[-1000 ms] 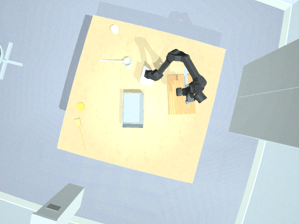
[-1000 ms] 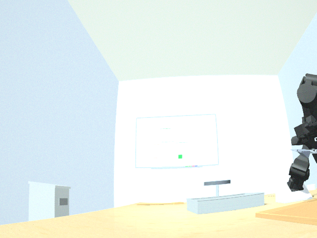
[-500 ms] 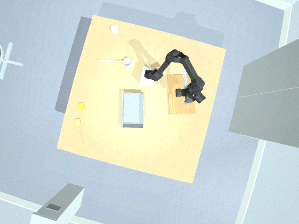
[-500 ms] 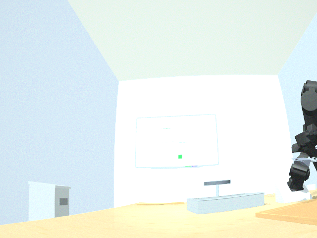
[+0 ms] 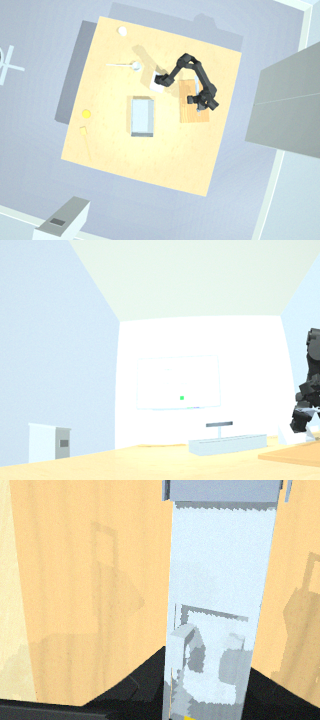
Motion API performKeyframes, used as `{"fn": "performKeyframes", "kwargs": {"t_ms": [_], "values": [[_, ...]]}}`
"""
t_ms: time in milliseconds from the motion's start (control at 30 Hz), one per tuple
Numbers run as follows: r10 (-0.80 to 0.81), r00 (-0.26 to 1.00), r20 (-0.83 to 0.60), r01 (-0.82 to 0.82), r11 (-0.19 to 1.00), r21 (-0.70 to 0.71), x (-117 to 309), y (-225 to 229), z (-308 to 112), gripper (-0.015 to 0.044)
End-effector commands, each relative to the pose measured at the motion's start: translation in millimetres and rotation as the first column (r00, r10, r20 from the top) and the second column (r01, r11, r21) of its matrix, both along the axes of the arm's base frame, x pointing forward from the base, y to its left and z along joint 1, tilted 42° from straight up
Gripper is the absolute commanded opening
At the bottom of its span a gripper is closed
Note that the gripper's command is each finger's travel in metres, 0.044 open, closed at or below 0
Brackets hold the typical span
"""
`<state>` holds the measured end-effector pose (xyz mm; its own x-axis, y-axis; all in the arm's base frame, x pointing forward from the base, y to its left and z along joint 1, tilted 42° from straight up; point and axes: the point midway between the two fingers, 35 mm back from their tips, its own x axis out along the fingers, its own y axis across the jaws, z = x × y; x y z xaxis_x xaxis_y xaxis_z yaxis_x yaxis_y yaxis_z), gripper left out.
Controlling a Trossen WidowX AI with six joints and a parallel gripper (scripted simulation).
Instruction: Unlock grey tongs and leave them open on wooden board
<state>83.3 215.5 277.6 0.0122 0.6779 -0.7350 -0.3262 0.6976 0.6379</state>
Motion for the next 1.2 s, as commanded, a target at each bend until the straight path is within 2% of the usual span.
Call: {"fn": "performKeyframes", "kwargs": {"t_ms": [0,900,1167], "values": [[-0.006,1.0,-0.002,0.006,1.0,-0.003,0.2,3.5,-5.6,-0.015],[-0.008,1.0,-0.006,0.008,1.0,0.008,-6.2,25.8,-31.9,-0.015],[-0.002,1.0,-0.006,0.002,1.0,0.01,-6.7,25.6,-30.7,0.006]]}}
